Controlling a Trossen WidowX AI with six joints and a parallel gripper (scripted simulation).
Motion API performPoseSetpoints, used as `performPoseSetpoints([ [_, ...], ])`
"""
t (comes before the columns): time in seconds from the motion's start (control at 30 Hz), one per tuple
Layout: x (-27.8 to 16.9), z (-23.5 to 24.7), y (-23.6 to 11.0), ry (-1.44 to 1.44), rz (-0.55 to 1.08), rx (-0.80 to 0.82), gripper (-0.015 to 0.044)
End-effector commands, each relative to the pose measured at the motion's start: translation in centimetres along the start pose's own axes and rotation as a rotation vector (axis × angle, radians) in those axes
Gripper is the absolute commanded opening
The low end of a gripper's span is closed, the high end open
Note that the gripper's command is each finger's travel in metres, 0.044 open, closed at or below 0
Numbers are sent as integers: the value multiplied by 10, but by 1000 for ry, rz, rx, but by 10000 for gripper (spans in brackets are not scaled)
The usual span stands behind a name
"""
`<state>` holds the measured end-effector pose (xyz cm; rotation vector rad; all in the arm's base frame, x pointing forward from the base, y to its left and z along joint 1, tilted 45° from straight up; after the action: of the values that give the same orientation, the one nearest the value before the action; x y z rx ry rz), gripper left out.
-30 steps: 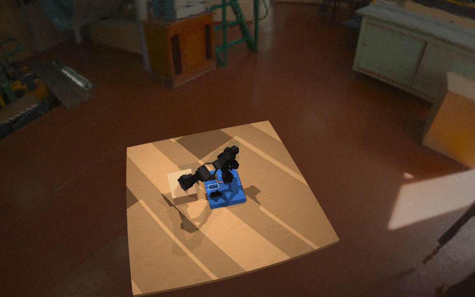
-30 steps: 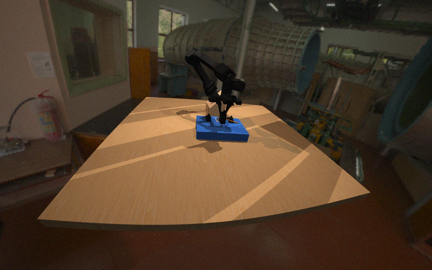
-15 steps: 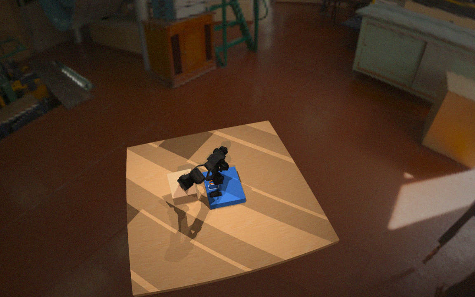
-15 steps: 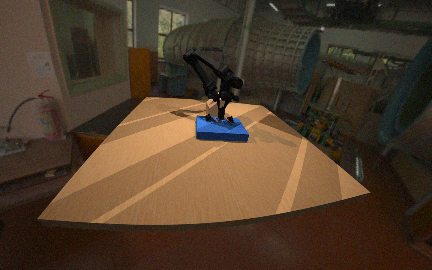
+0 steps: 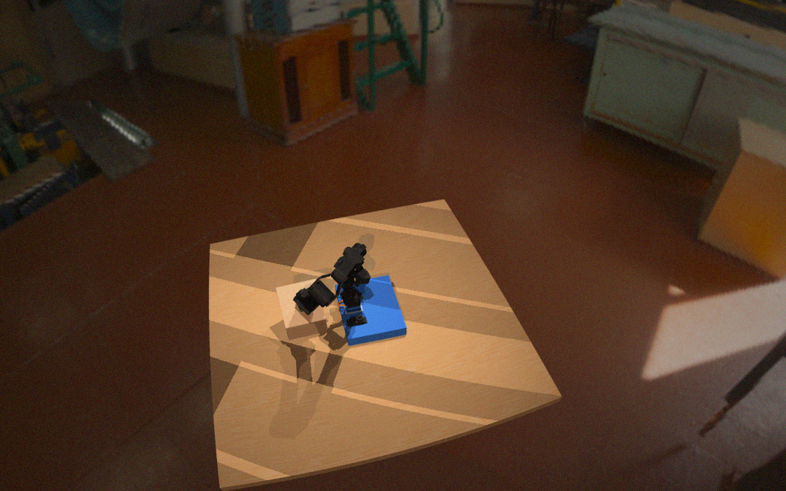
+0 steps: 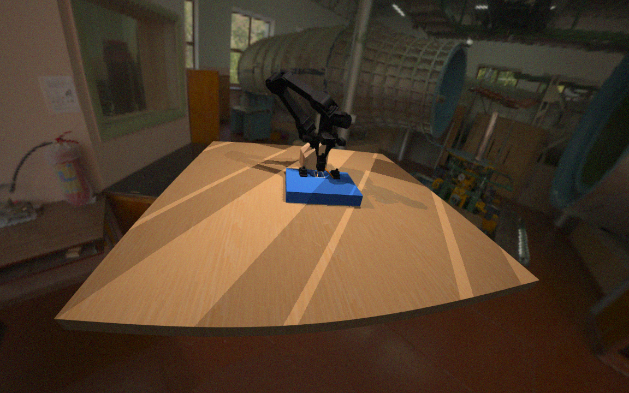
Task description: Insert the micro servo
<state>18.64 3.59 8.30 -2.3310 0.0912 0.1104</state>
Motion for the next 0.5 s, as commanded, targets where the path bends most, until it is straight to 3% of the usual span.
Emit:
performPoseSetpoints([
  [0.0,-1,0,6,-2,1,0,0],
  [0.47,-1,0,17,-2,1,-1,0],
])
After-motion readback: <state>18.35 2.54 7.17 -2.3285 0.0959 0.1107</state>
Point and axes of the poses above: the point midway between the two fingers, 35 mm back from their tips, its own y axis out along the fingers, its own z axis across the jaws, x = y × z, the point moved 9 cm from there along -y, back along the fingers, and after that the axes turned 14 degrees about -y, right-handed, at the moved point
